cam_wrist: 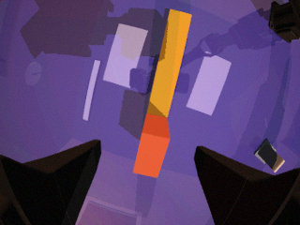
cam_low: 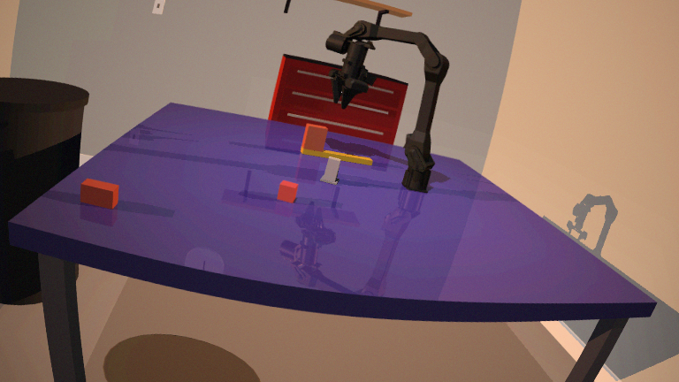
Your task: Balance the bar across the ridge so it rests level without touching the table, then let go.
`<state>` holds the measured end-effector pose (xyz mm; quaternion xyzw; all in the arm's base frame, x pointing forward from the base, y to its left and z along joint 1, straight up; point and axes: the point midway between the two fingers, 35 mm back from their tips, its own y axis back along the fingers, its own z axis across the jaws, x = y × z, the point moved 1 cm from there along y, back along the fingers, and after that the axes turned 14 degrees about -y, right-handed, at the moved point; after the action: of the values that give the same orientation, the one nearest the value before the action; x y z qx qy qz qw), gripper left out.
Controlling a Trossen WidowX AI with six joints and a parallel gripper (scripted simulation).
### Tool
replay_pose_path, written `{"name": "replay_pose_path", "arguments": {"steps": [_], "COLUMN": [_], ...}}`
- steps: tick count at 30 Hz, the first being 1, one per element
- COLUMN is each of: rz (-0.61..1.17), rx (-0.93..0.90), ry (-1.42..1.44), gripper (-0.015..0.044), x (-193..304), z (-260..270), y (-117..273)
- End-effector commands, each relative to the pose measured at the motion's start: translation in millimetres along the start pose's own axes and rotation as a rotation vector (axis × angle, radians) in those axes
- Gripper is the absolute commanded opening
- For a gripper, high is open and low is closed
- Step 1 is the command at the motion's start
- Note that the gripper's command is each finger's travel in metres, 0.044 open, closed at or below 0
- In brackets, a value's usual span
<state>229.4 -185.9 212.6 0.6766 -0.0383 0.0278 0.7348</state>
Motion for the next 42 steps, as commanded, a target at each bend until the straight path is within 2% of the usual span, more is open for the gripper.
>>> {"name": "replay_pose_path", "arguments": {"steps": [1, 12, 30, 42], "rz": [-0.069, -0.08, -0.08, -0.08], "rx": [0.055, 0.061, 0.061, 0.061], "ry": [-0.113, -0.135, -0.135, -0.135], "gripper": [0.0315, 0.0315, 0.0315, 0.0315], "x": [-12, -13, -22, -23], "z": [-4, -5, -13, -13], "y": [-11, -18, -127, -133]}}
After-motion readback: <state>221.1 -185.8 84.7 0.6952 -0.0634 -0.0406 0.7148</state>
